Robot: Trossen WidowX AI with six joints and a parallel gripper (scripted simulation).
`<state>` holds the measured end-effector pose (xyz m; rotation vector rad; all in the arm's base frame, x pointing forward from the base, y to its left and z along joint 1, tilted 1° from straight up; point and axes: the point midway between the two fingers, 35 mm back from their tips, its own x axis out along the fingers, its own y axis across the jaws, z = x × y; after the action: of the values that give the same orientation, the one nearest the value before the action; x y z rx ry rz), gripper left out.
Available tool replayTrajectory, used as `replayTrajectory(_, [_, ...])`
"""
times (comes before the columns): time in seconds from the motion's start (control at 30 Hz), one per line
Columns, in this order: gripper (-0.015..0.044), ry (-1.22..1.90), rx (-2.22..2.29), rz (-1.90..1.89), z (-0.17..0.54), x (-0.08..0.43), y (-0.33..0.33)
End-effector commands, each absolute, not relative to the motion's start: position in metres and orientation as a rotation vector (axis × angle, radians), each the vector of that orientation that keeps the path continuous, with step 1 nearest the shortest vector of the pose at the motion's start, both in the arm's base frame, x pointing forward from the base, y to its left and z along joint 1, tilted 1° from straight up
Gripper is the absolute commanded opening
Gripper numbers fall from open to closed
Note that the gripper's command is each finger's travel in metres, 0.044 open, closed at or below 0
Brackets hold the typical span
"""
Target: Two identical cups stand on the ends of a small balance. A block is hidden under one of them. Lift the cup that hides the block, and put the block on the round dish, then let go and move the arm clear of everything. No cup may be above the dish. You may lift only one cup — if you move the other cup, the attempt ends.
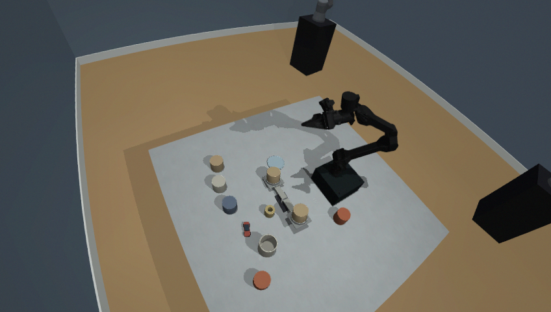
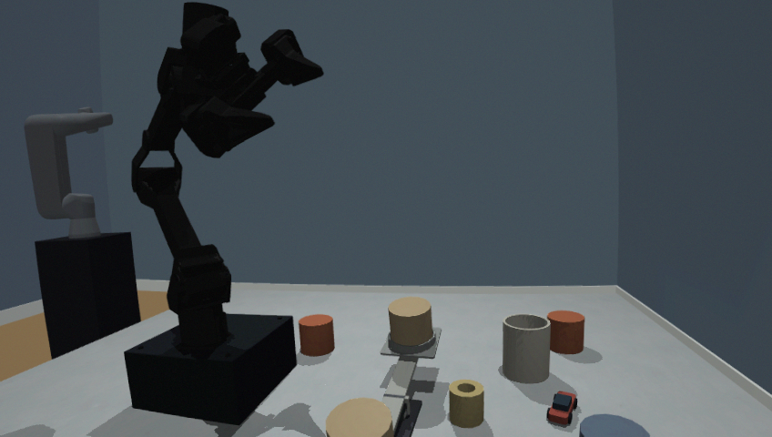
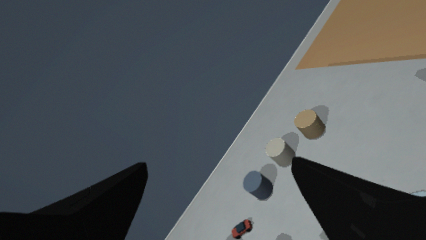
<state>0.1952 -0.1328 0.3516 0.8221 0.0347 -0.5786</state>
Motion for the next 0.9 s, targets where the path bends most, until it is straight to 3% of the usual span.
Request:
replayTrajectory(0.0, [0.0440, 0.125, 0.760, -0.557, 0.329, 0.200, -0.121])
replayTrajectory(0.87, [0.0440, 0.685, 0.241, -0.300, 0.190, 0.203, -0.046])
